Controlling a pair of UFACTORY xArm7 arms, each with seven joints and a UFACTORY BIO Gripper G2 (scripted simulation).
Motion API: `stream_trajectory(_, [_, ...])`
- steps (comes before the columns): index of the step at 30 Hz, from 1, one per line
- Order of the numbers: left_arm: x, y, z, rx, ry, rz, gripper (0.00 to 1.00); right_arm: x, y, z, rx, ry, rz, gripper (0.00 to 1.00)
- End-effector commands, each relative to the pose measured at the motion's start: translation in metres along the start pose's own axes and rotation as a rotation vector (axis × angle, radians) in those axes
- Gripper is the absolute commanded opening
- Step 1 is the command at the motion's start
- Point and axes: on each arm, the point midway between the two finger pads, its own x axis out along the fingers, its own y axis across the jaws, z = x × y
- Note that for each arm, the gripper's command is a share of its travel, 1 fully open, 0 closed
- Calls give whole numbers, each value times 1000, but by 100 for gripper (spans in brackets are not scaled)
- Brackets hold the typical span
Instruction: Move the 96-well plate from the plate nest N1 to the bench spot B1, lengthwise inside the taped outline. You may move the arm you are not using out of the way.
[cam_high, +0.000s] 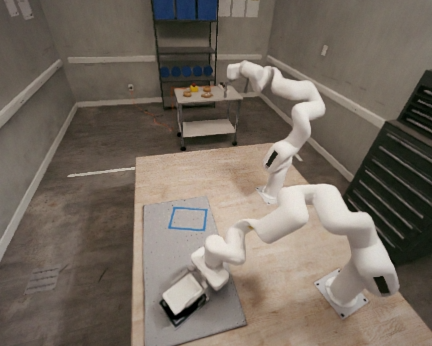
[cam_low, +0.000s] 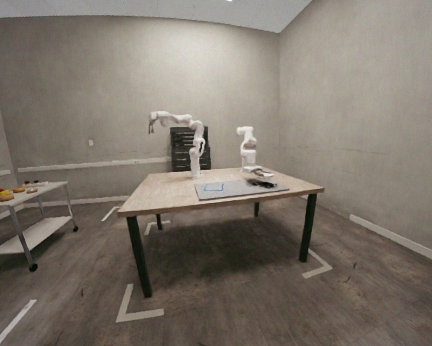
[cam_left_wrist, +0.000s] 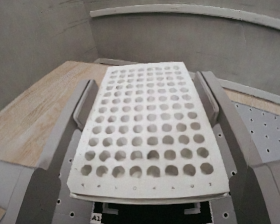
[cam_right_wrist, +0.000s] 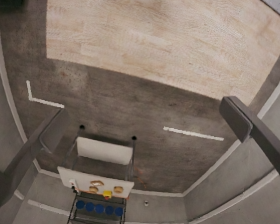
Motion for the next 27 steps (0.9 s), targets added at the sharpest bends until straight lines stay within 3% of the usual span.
stream_trajectory(1, [1,-1,10,-4,-4,0,0,-2,0,0,0,4,0,100])
stream_trajectory(18, [1,-1,15,-4,-4,0,0,-2,0,0,0,4,0,100])
stream_trajectory(24, [-12,-17,14,-3,-4,-200,0,-2,0,0,0,4,0,100])
stream_trajectory(27, [-14,-19,14,-3,-4,-233,0,-2,0,0,0,4,0,100])
